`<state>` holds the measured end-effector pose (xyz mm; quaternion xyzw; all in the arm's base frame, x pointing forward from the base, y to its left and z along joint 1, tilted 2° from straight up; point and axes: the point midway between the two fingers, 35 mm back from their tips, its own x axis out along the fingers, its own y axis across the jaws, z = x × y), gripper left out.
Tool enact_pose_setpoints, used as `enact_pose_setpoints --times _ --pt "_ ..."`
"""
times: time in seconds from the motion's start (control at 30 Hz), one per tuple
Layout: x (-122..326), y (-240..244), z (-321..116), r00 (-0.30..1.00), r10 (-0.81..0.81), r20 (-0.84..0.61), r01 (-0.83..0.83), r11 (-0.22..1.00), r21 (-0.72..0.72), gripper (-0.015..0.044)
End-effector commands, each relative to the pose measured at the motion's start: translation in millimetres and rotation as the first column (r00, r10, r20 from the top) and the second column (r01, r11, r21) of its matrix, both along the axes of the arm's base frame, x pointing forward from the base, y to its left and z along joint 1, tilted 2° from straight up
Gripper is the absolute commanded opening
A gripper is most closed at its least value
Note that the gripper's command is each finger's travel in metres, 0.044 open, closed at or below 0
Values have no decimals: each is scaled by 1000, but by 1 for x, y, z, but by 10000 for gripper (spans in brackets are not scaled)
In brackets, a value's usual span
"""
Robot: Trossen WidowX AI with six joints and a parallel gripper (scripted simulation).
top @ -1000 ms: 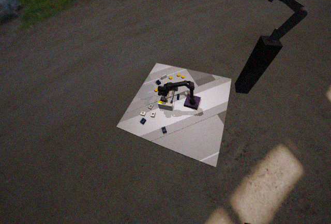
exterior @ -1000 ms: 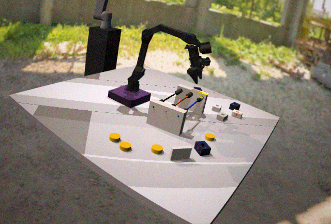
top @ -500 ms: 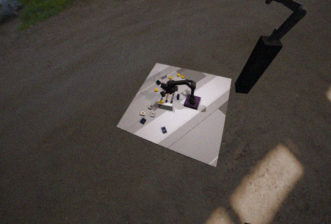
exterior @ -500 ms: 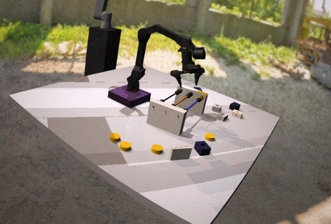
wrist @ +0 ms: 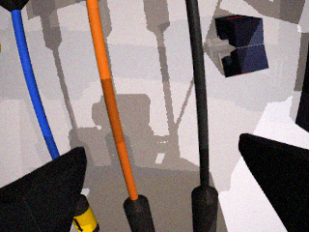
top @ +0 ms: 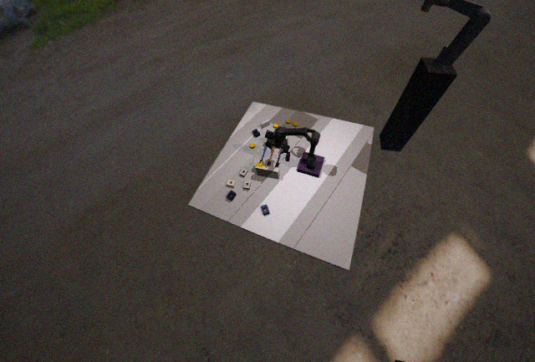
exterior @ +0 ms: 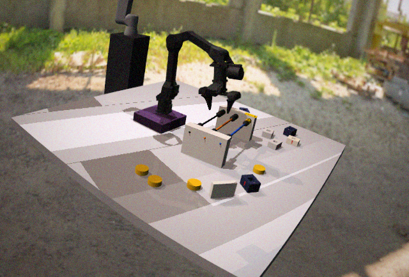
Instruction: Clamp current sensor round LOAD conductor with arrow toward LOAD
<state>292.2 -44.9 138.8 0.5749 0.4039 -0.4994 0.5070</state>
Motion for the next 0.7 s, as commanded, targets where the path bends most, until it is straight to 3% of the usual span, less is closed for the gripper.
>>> enact_pose_setpoints --times 0.0,0.23,0.67 --pt "-59 -38 -23 586 -803 -107 810 583 60 440" --pt "-85 -48 -32 210 -967 -145 978 206 41 440" --pt "-86 -48 -33 198 -969 -146 980 195 40 440"
